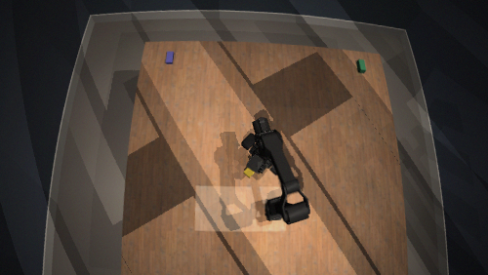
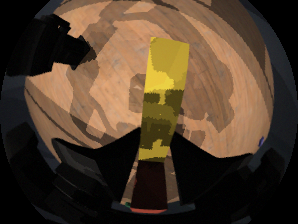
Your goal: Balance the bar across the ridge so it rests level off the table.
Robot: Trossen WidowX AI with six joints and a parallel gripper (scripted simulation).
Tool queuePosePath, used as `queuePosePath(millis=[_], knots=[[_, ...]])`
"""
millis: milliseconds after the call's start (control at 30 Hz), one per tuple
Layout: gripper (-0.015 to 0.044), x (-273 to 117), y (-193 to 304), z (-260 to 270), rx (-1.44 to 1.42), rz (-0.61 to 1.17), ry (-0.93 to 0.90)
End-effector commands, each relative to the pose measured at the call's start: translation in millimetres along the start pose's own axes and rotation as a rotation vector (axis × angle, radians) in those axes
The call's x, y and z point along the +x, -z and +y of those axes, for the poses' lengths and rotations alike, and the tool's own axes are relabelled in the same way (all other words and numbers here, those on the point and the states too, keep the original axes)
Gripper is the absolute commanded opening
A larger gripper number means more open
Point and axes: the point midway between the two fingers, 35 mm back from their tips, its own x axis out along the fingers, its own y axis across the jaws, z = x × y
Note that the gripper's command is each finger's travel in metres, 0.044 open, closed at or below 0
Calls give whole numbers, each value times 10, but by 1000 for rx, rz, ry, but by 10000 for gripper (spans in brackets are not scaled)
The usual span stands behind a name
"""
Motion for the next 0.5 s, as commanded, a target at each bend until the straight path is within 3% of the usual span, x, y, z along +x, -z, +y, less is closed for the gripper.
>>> queuePosePath(millis=[0, 467], knots=[[0, 27, -6, 3, 3, -3, -1], [0, 15, -8, 3, 3, -3, -1]])
